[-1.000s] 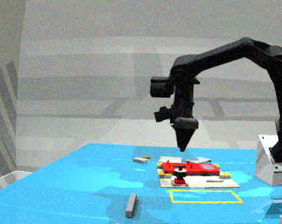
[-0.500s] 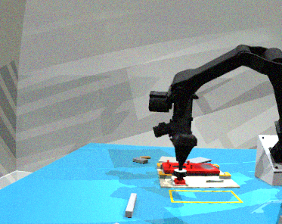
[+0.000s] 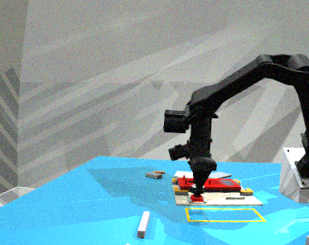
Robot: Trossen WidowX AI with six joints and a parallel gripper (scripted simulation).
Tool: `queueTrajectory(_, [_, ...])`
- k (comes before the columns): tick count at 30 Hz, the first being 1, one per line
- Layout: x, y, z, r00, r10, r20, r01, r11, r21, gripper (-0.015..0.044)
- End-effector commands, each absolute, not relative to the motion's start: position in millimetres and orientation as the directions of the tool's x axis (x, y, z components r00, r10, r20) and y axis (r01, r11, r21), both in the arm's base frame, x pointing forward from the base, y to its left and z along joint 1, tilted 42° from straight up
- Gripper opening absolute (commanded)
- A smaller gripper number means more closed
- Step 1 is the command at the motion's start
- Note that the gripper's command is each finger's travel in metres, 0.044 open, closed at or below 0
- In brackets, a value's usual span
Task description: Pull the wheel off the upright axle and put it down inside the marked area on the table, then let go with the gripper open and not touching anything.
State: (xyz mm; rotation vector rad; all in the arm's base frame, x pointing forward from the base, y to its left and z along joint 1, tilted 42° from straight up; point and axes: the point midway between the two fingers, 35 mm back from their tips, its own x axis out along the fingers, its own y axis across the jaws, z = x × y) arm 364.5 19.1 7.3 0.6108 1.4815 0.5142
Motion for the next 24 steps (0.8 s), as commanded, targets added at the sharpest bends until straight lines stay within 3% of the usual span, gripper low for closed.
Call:
queueTrajectory(1, [364.5, 19.3, 7.8, 0.034, 0.659, -0.752, 0.05, 0.75, 0.66, 0.0168])
queueTrajectory(5, [364.5, 19.3, 7.8, 0.034, 0.659, -0.752, 0.05, 0.75, 0.66, 0.0142])
queueTrajectory(11, [364.6, 18.5, 8.6, 0.034, 0.659, -0.751, 0.05, 0.75, 0.66, 0.0])
queueTrajectory(24, [364.6, 15.6, 11.6, 0.034, 0.659, -0.751, 0.051, 0.75, 0.66, 0.0])
